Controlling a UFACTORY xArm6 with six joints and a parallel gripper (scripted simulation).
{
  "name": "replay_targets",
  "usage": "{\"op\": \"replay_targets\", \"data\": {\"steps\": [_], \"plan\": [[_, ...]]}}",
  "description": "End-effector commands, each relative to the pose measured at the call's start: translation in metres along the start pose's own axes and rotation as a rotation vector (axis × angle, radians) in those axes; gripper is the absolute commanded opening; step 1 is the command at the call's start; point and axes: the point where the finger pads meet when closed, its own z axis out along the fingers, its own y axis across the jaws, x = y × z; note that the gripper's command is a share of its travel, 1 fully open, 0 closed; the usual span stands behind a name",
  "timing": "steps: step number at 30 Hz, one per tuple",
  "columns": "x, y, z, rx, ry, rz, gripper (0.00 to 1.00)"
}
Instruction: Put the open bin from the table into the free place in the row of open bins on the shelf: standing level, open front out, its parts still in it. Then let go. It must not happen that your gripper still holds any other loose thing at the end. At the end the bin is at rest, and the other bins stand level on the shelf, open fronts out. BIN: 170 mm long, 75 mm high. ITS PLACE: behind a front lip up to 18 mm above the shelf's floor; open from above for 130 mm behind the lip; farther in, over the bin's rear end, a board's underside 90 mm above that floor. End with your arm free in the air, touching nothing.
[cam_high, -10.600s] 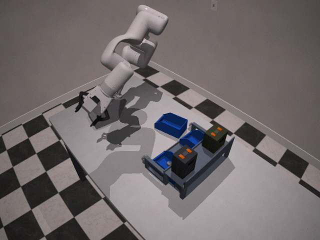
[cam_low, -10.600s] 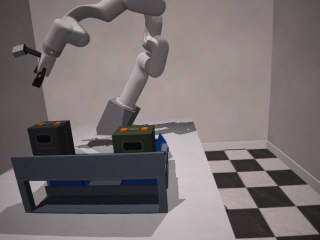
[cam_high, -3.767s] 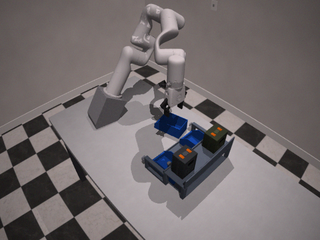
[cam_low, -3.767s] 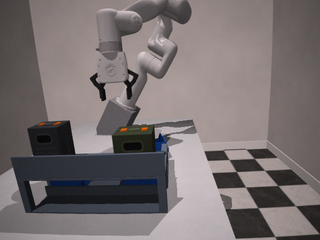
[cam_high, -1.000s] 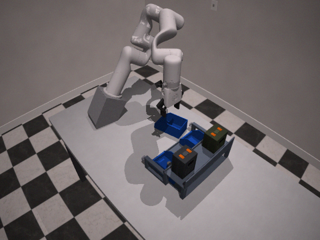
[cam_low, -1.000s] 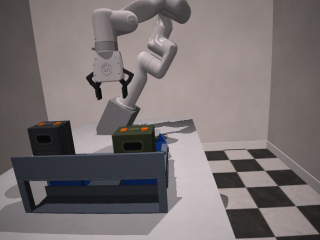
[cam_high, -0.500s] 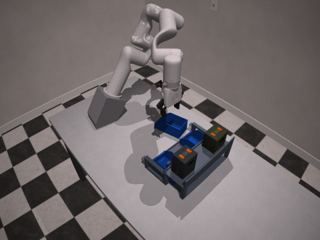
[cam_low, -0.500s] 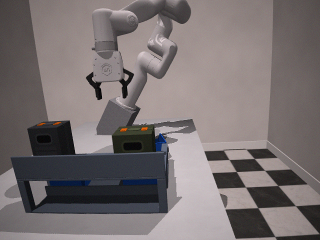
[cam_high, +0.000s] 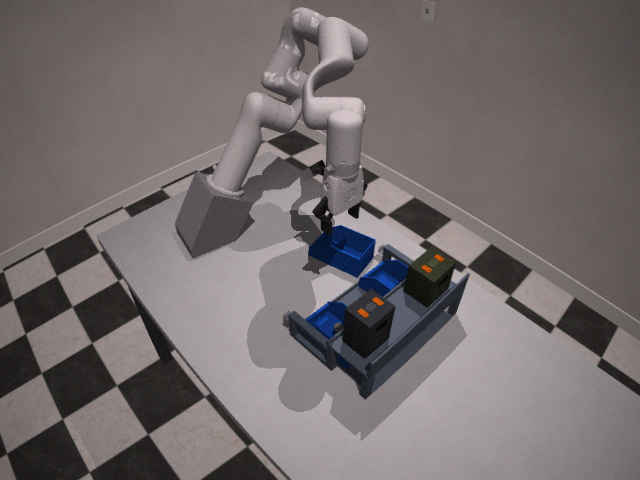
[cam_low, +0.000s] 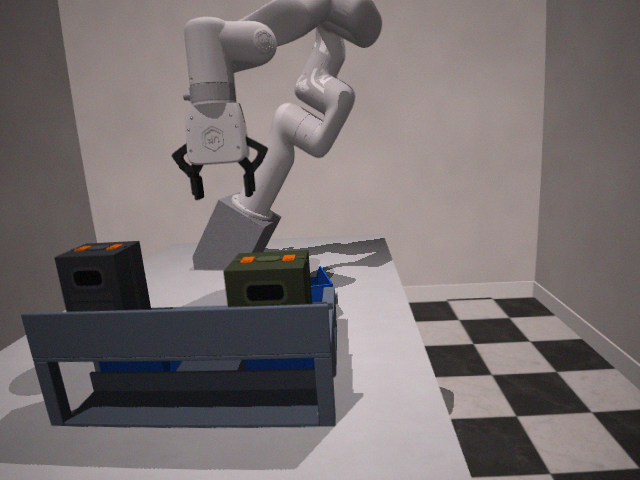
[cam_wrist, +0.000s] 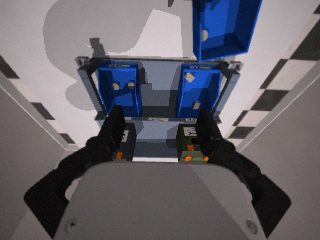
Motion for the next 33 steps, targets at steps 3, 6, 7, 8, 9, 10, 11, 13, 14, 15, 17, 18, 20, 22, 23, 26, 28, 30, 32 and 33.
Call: {"op": "replay_targets", "data": {"steps": [3, 6, 7, 8, 9, 10, 11, 13, 14, 15, 17, 18, 20, 22, 23, 26, 28, 30, 32, 33], "plan": [[-0.0011, 0.0, -0.0014, 0.001, -0.003, -0.001, 1.0], [-0.0011, 0.0, -0.0014, 0.001, -0.003, -0.001, 1.0], [-0.0011, 0.0, -0.0014, 0.001, -0.003, -0.001, 1.0], [-0.0011, 0.0, -0.0014, 0.001, -0.003, -0.001, 1.0], [-0.0011, 0.0, -0.0014, 0.001, -0.003, -0.001, 1.0], [-0.0011, 0.0, -0.0014, 0.001, -0.003, -0.001, 1.0], [-0.0011, 0.0, -0.0014, 0.001, -0.003, -0.001, 1.0], [-0.0011, 0.0, -0.0014, 0.001, -0.003, -0.001, 1.0], [-0.0011, 0.0, -0.0014, 0.001, -0.003, -0.001, 1.0], [-0.0011, 0.0, -0.0014, 0.001, -0.003, -0.001, 1.0], [-0.0011, 0.0, -0.0014, 0.001, -0.003, -0.001, 1.0], [-0.0011, 0.0, -0.0014, 0.001, -0.003, -0.001, 1.0], [-0.0011, 0.0, -0.0014, 0.001, -0.003, -0.001, 1.0], [-0.0011, 0.0, -0.0014, 0.001, -0.003, -0.001, 1.0], [-0.0011, 0.0, -0.0014, 0.001, -0.003, -0.052, 1.0], [-0.0011, 0.0, -0.0014, 0.002, -0.003, -0.204, 1.0], [-0.0011, 0.0, -0.0014, 0.002, -0.003, -0.255, 1.0], [-0.0011, 0.0, -0.0014, 0.002, -0.003, -0.255, 1.0], [-0.0011, 0.0, -0.0014, 0.002, -0.003, -0.255, 1.0], [-0.0011, 0.0, -0.0014, 0.002, -0.003, -0.255, 1.0]]}}
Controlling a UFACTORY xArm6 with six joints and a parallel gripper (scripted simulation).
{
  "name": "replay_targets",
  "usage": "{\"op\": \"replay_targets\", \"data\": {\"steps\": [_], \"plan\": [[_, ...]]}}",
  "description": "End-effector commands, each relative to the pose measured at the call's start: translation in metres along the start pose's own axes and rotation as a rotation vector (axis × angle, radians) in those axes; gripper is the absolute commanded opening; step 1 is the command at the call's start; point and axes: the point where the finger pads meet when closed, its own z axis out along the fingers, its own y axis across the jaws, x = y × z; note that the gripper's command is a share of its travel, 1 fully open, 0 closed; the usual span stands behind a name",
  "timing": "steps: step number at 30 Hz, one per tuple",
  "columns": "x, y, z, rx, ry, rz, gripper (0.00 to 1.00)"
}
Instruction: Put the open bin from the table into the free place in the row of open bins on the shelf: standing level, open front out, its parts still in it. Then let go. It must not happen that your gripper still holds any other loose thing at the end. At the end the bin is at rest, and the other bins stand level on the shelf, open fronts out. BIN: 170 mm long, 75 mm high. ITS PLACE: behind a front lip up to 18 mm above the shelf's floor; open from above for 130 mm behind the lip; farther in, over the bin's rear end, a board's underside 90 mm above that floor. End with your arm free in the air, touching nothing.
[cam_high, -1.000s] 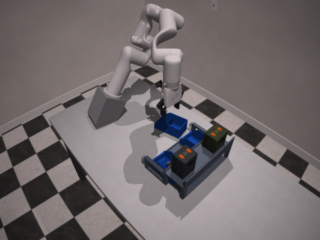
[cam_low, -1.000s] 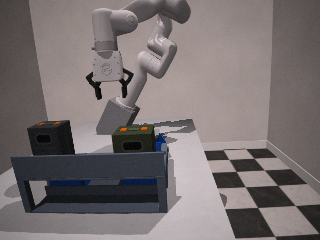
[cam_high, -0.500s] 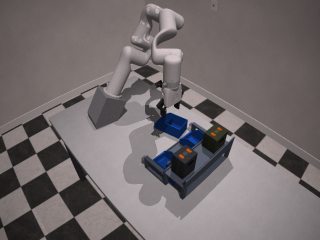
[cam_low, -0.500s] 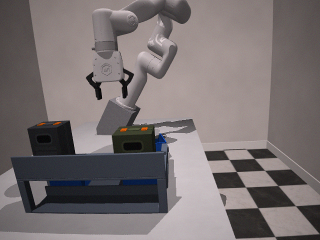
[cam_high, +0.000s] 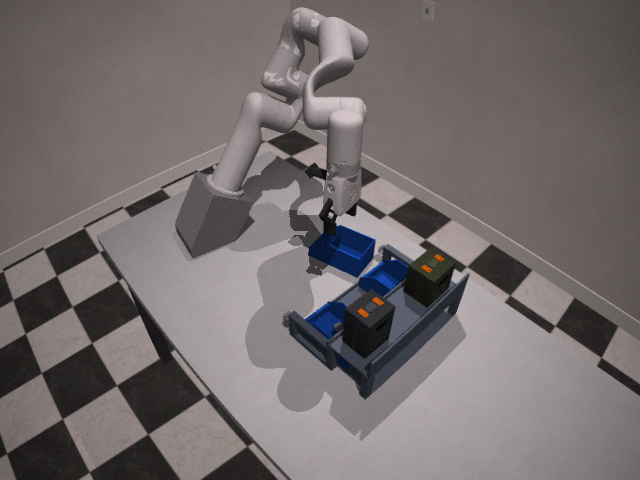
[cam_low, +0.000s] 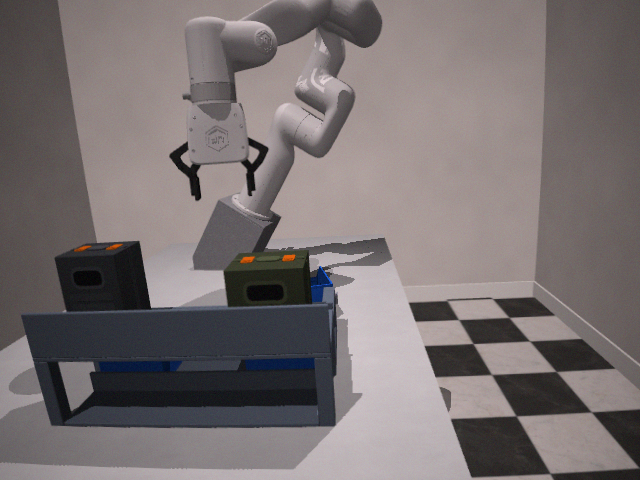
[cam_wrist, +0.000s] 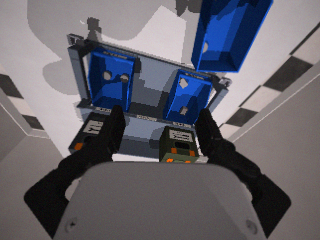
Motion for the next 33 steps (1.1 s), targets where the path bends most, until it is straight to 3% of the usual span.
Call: {"op": "replay_targets", "data": {"steps": [1, 6, 11, 23, 28, 33], "plan": [[-0.001, 0.0, -0.001, -0.002, -0.007, -0.024, 1.0], [-0.001, 0.0, -0.001, -0.002, -0.007, -0.024, 1.0], [0.016, 0.047, -0.001, -0.002, -0.007, -0.024, 1.0], [0.016, 0.047, -0.001, -0.002, -0.007, -0.024, 1.0], [0.034, 0.093, -0.001, -0.003, -0.007, -0.024, 1.0], [0.034, 0.093, -0.001, -0.003, -0.007, -0.024, 1.0]]}}
